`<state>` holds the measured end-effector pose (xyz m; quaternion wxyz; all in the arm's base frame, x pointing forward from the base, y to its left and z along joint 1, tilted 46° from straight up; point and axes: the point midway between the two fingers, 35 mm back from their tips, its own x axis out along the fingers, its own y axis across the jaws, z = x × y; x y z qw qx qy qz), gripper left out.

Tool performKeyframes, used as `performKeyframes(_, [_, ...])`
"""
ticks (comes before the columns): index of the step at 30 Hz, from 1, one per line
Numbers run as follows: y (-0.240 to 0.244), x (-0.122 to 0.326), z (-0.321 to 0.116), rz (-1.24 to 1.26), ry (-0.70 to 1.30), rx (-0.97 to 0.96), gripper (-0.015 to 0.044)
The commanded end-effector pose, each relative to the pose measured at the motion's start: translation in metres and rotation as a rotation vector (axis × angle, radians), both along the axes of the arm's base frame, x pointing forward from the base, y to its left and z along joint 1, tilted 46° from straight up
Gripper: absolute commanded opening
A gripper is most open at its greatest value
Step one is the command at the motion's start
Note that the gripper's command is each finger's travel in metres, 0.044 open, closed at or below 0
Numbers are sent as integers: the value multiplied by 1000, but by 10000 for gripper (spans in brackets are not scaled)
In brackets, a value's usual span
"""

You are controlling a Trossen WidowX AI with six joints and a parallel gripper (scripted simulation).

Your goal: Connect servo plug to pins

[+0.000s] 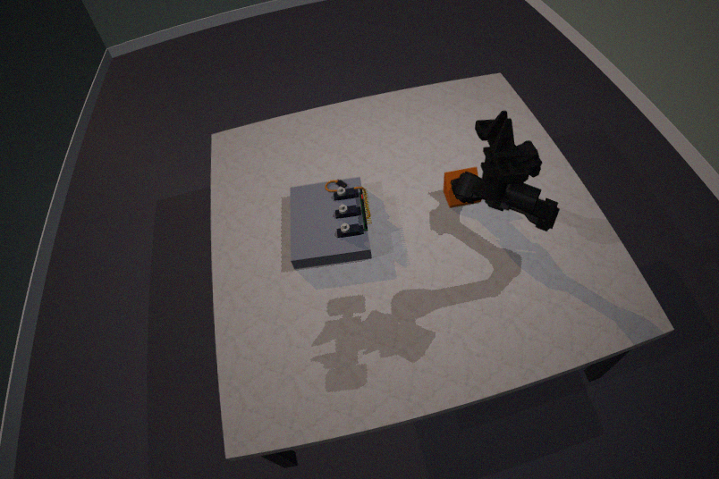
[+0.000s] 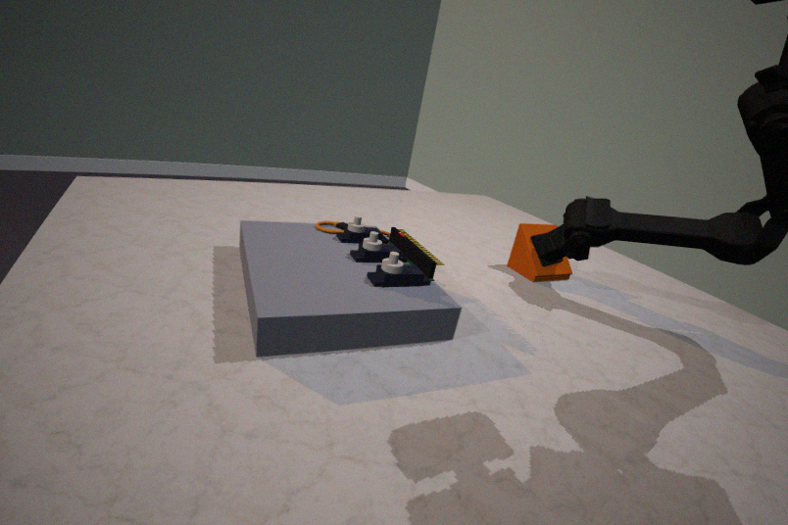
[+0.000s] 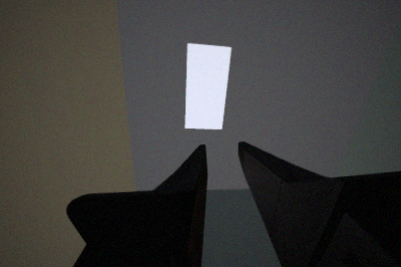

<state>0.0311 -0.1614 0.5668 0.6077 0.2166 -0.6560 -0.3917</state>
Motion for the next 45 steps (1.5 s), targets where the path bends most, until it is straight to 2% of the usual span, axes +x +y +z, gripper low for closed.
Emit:
performKeyframes(1, [-7, 29, -9, 47, 124, 16, 115])
performKeyframes(23, [14, 167, -76, 356, 708, -45, 115])
performKeyframes(45, [110, 268, -187, 724, 1275, -343, 115])
